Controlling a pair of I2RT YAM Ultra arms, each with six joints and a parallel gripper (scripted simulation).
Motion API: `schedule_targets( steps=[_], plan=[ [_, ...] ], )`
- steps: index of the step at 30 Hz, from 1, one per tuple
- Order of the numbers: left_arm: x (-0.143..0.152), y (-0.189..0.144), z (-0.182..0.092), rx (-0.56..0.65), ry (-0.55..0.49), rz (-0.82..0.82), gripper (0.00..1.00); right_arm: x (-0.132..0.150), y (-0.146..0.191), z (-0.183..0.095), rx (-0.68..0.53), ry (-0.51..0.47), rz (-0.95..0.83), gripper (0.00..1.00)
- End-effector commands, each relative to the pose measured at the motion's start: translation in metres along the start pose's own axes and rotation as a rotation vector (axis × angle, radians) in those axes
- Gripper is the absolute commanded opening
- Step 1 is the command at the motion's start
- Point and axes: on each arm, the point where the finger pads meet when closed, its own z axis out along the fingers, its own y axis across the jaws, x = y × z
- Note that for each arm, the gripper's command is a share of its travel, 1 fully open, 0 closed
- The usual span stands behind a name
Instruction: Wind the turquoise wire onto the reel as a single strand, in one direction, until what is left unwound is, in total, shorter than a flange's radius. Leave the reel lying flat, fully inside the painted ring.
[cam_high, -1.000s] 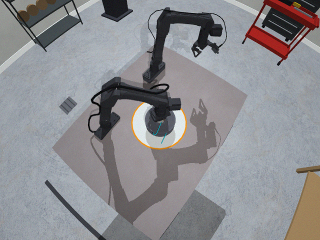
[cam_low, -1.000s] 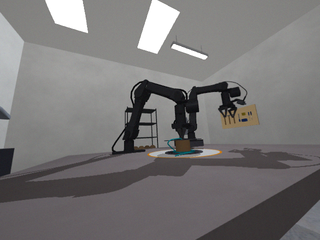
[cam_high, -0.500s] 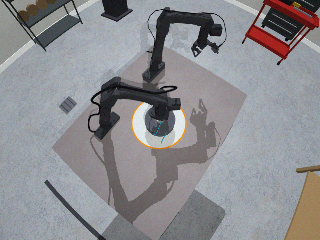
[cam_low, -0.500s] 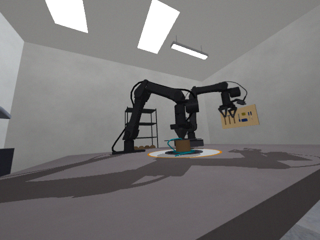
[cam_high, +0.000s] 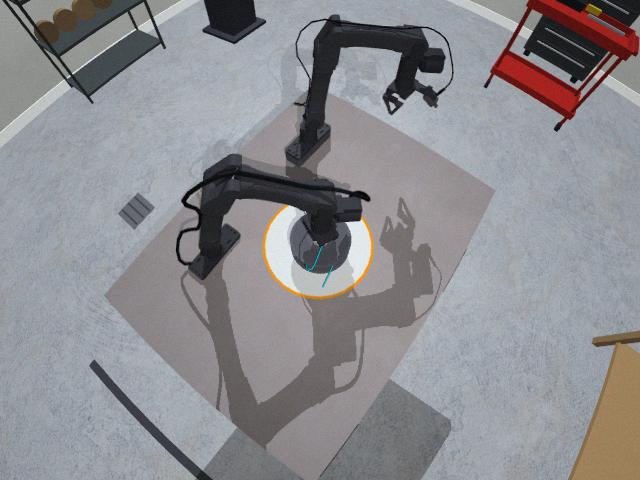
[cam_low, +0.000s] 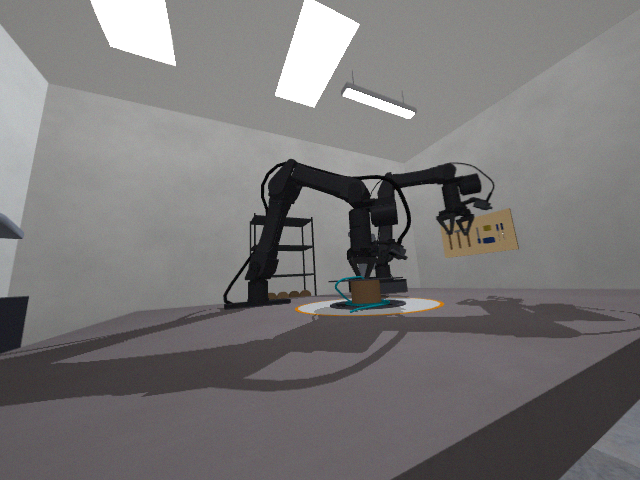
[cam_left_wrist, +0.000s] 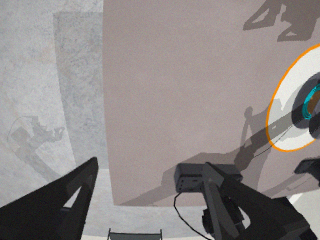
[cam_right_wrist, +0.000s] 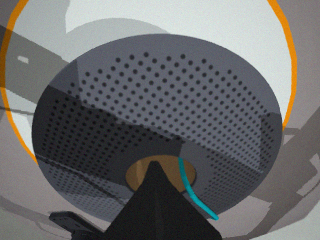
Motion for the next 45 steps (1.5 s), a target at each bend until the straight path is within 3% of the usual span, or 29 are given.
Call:
schedule_targets(
  steps=[1,5,7,8,21,42,45],
  plan=[
    [-0.006,0.001,-0.018,-0.043,-0.043,0.005,1.00,-0.003,-0.001,-0.011,0.005,-0.026,0.349,0.00],
    [-0.006,0.001,-0.018,-0.043,-0.043,0.005,1.00,-0.003,-0.001,-0.011,0.000,-0.026,0.579,0.00],
    [-0.006,0.001,-0.018,-0.043,-0.043,0.005,1.00,-0.003,-0.001,-0.011,0.000,-0.026,0.579,0.00],
    [-0.006,0.001,-0.018,-0.043,-0.043,0.005,1.00,-0.003,-0.001,-0.011,-0.003,-0.027,0.724,0.00],
    [-0.006,0.001,-0.018,-0.043,-0.043,0.005,1.00,-0.003,-0.001,-0.011,-0.012,-0.028,1.469,0.00],
    [-0.006,0.001,-0.018,-0.043,-0.043,0.005,1.00,-0.010,-0.016,-0.007,-0.012,-0.028,1.493,0.00],
    [-0.006,0.001,-0.018,-0.043,-0.043,0.005,1.00,-0.010,-0.016,-0.007,-0.012,-0.028,1.493,0.10]
  ],
)
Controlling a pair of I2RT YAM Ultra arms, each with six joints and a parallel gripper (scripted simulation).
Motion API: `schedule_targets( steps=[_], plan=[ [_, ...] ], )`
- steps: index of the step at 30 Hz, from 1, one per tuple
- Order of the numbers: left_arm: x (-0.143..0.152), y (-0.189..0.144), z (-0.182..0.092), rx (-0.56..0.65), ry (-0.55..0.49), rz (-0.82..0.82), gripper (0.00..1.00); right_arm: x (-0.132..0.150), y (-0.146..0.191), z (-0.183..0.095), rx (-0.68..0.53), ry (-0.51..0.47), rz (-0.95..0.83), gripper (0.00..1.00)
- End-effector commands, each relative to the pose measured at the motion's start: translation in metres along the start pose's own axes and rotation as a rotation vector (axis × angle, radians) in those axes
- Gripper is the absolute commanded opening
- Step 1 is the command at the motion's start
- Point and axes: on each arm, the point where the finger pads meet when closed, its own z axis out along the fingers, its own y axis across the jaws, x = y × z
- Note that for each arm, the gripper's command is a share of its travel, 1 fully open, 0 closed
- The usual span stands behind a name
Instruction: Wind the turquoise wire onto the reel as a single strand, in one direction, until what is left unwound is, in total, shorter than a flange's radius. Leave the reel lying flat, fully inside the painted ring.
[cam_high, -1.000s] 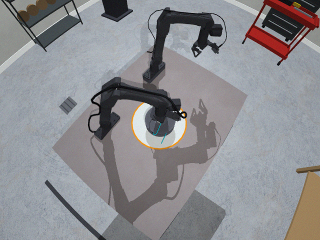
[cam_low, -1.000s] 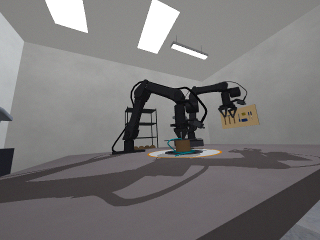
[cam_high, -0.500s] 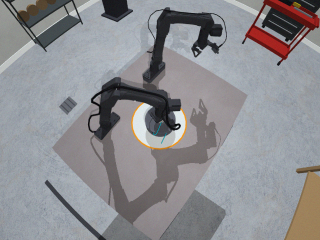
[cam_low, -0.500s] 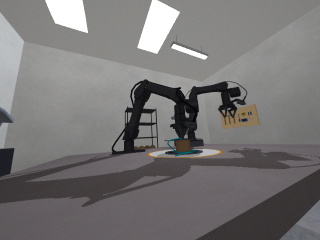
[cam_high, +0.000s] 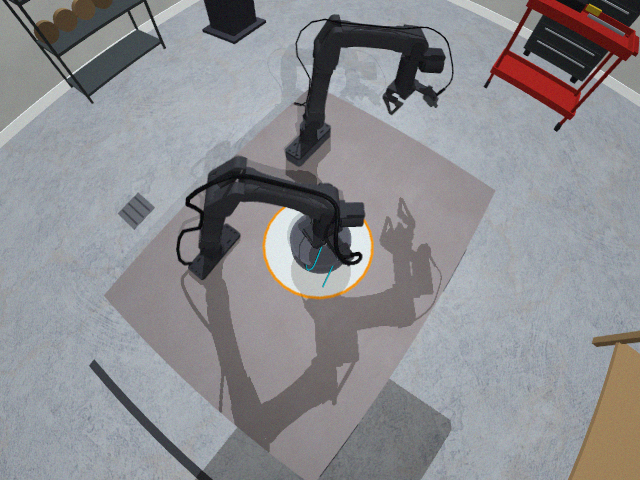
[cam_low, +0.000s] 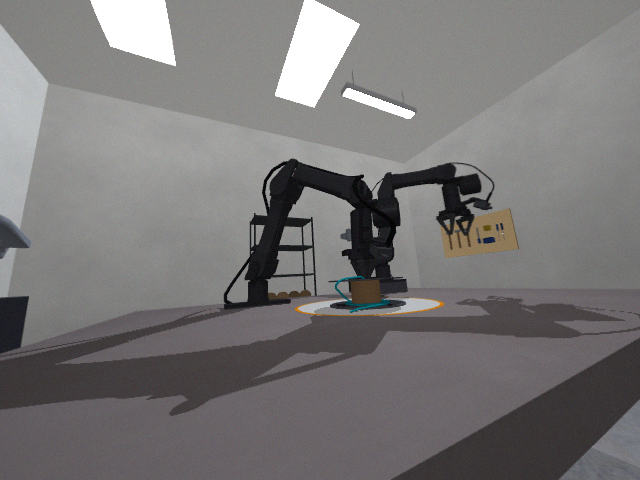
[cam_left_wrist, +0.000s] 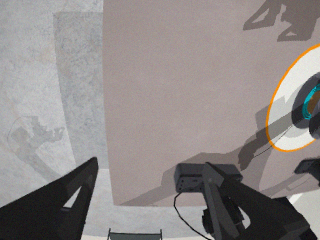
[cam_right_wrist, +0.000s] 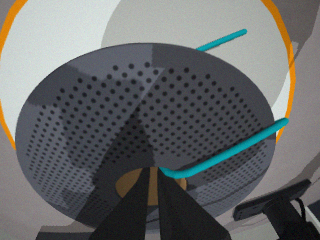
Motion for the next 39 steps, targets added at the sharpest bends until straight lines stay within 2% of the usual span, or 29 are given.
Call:
schedule_targets(
  steps=[1,11,13,14,28,39],
  plan=[
    [-0.006,0.001,-0.018,-0.043,-0.043,0.005,1.00,-0.009,0.008,-0.013,-0.029,-0.038,0.009,0.14],
    [-0.006,0.001,-0.018,-0.043,-0.043,0.005,1.00,-0.009,0.008,-0.013,-0.029,-0.038,0.009,0.49],
    [-0.006,0.001,-0.018,-0.043,-0.043,0.005,1.00,-0.009,0.008,-0.013,-0.029,-0.038,0.009,0.49],
    [-0.006,0.001,-0.018,-0.043,-0.043,0.005,1.00,-0.009,0.008,-0.013,-0.029,-0.038,0.009,0.52],
    [-0.006,0.001,-0.018,-0.043,-0.043,0.005,1.00,0.011,0.004,-0.010,-0.029,-0.038,0.009,0.52],
    [-0.006,0.001,-0.018,-0.043,-0.043,0.005,1.00,0.014,0.002,-0.008,-0.028,-0.038,-0.022,0.52]
  ],
)
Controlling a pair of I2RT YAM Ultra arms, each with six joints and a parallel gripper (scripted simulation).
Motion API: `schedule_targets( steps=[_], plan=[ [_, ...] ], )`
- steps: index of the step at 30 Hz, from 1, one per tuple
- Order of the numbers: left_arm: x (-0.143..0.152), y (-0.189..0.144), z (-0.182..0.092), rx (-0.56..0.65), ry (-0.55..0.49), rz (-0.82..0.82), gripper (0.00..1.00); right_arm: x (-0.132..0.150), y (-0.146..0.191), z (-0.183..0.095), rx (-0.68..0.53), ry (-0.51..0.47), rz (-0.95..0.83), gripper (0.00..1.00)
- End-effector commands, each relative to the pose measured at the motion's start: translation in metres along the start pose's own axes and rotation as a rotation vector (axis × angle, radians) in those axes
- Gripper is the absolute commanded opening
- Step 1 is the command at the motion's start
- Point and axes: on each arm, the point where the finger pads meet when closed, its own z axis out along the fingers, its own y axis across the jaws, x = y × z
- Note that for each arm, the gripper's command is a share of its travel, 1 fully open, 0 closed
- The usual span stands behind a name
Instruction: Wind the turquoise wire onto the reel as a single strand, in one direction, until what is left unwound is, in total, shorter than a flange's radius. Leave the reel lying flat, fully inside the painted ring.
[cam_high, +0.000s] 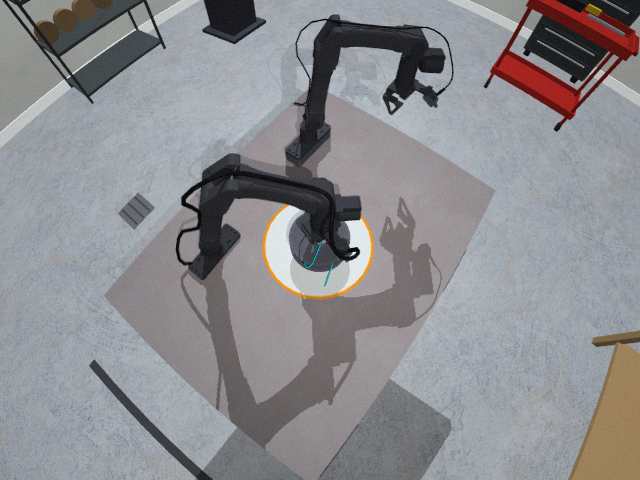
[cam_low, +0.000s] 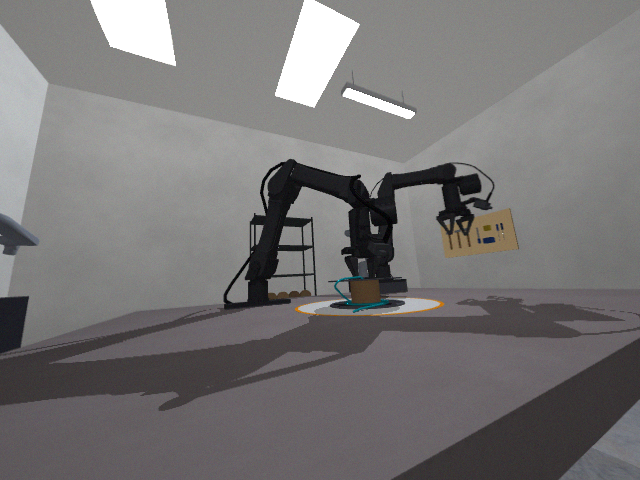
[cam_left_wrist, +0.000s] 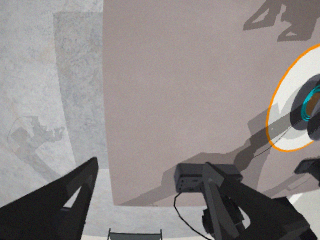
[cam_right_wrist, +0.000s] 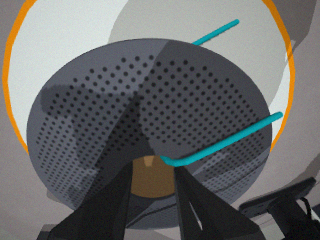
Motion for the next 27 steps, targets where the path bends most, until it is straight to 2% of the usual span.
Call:
schedule_targets(
  steps=[1,6,8,14,23,25,26,27],
  plan=[
    [-0.0060,0.0009,-0.0178,-0.043,-0.043,0.005,1.00,0.0053,-0.0002,-0.0013,-0.009,-0.007,-0.052,0.52],
    [-0.0060,0.0009,-0.0178,-0.043,-0.043,0.005,1.00,0.0053,-0.0002,-0.0013,-0.008,-0.008,-0.259,0.52],
    [-0.0060,0.0009,-0.0178,-0.043,-0.043,0.005,1.00,0.0053,-0.0002,-0.0013,-0.008,-0.008,-0.259,0.52],
    [-0.0060,0.0009,-0.0178,-0.043,-0.043,0.005,1.00,0.0053,-0.0002,-0.0013,-0.007,-0.010,-0.690,0.52],
    [-0.0060,0.0009,-0.0178,-0.043,-0.043,0.005,1.00,0.0053,-0.0002,-0.0013,-0.003,-0.018,-1.190,0.52],
    [-0.0060,0.0009,-0.0178,-0.043,-0.043,0.005,1.00,0.0053,-0.0002,-0.0013,-0.003,-0.018,-1.190,0.52],
    [-0.0060,0.0009,-0.0178,-0.043,-0.043,0.005,1.00,0.0053,-0.0002,-0.0013,-0.002,-0.018,-1.328,0.52],
    [-0.0060,0.0009,-0.0178,-0.043,-0.043,0.005,1.00,0.0053,-0.0002,-0.0013,-0.001,-0.019,-1.382,0.52]
  ],
)
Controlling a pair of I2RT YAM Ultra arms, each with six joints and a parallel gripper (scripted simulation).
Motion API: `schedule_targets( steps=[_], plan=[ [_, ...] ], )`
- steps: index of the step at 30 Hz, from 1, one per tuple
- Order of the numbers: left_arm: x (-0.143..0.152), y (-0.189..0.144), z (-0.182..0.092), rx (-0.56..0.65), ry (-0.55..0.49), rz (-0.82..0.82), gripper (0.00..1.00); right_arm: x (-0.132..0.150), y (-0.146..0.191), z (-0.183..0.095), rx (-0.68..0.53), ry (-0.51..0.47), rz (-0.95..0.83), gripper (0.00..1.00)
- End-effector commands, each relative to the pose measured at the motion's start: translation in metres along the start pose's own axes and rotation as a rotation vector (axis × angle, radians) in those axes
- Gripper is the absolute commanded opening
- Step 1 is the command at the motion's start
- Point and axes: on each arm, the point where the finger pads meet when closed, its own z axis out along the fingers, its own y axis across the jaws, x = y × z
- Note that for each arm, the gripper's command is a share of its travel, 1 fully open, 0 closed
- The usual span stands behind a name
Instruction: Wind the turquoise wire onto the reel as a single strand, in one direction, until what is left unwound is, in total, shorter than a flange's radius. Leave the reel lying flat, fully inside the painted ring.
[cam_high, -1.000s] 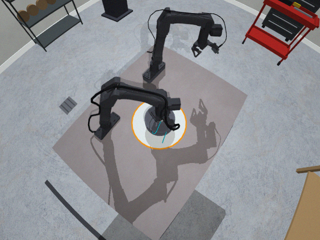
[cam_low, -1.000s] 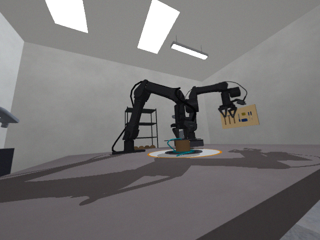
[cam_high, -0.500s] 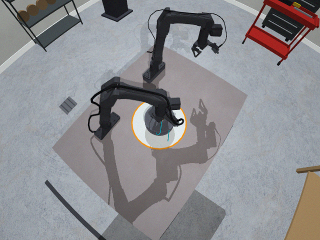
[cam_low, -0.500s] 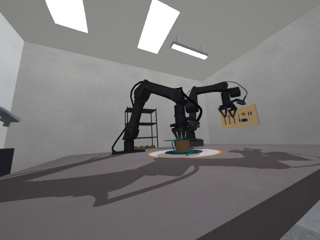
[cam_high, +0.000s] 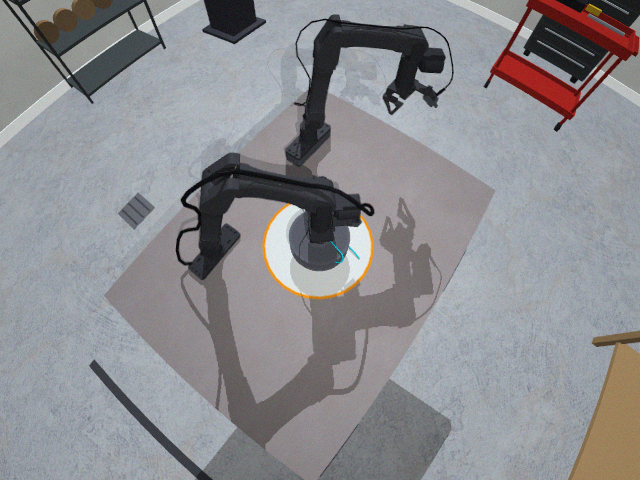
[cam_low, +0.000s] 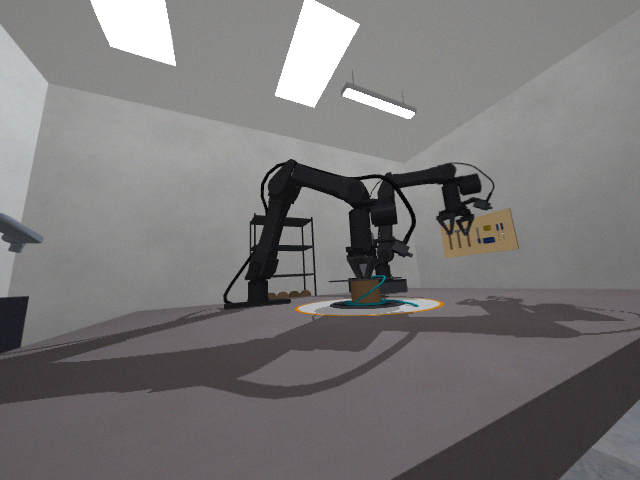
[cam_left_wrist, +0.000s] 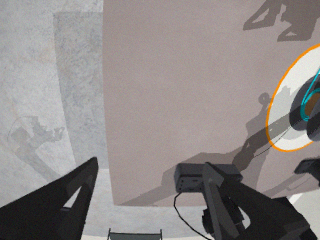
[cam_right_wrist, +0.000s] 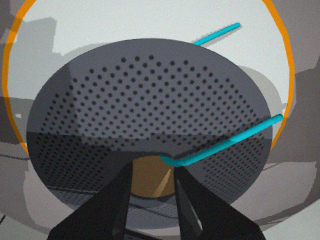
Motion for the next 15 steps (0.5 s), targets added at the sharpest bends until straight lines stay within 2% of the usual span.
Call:
schedule_targets(
  steps=[1,13,15],
  plan=[
    [-0.0060,0.0010,-0.0178,-0.043,-0.043,0.005,1.00,0.0025,0.0023,-0.0013,-0.002,-0.018,-0.352,0.52],
    [-0.0060,0.0010,-0.0178,-0.043,-0.043,0.005,1.00,0.0025,0.0023,-0.0013,-0.002,-0.016,-1.009,0.52],
    [-0.0060,0.0010,-0.0178,-0.043,-0.043,0.005,1.00,0.0025,0.0023,-0.0013,-0.002,-0.016,-1.009,0.52]
  ],
)
